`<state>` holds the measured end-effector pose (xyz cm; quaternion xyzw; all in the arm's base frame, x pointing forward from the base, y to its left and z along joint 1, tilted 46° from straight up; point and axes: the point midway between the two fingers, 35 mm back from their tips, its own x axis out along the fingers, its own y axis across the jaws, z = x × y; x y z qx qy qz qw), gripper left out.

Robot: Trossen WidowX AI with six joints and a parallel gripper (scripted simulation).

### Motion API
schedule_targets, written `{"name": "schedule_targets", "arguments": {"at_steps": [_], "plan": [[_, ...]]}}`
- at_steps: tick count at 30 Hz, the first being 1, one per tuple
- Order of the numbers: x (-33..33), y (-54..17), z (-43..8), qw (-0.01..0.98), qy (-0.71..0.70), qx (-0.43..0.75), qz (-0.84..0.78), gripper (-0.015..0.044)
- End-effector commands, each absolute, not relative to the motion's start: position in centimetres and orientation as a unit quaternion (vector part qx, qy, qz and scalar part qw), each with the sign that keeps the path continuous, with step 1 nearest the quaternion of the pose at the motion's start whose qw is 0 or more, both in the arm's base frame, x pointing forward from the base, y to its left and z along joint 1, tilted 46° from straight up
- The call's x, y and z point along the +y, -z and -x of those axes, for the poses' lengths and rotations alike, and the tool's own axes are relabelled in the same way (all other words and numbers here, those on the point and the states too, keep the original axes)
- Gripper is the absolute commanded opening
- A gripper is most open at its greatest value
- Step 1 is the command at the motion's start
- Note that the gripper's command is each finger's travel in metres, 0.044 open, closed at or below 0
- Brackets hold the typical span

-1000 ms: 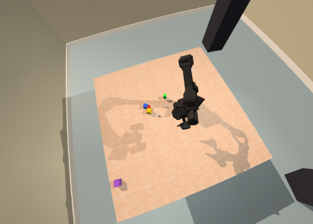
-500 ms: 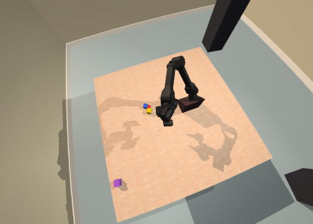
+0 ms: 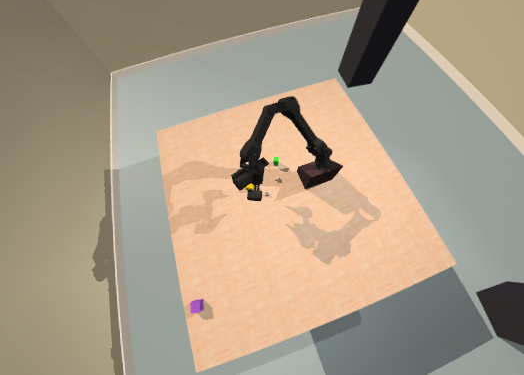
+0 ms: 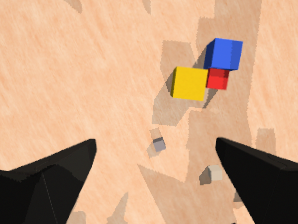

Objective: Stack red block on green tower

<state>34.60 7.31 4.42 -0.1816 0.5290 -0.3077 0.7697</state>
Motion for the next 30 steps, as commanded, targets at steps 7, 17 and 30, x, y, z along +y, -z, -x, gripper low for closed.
{"name": "schedule_targets", "arguments": {"at_steps": [7, 17, 30], "plan": [[-0.7, -7.2, -38.0, 0.747, 0.36, 0.54, 0.147, 0.044], [-3.5, -7.2, -38.4, 0.74, 0.371, 0.544, 0.139, 0.044], [-6.1, -4.7, -38.6, 0.74, 0.372, 0.543, 0.139, 0.044]]}}
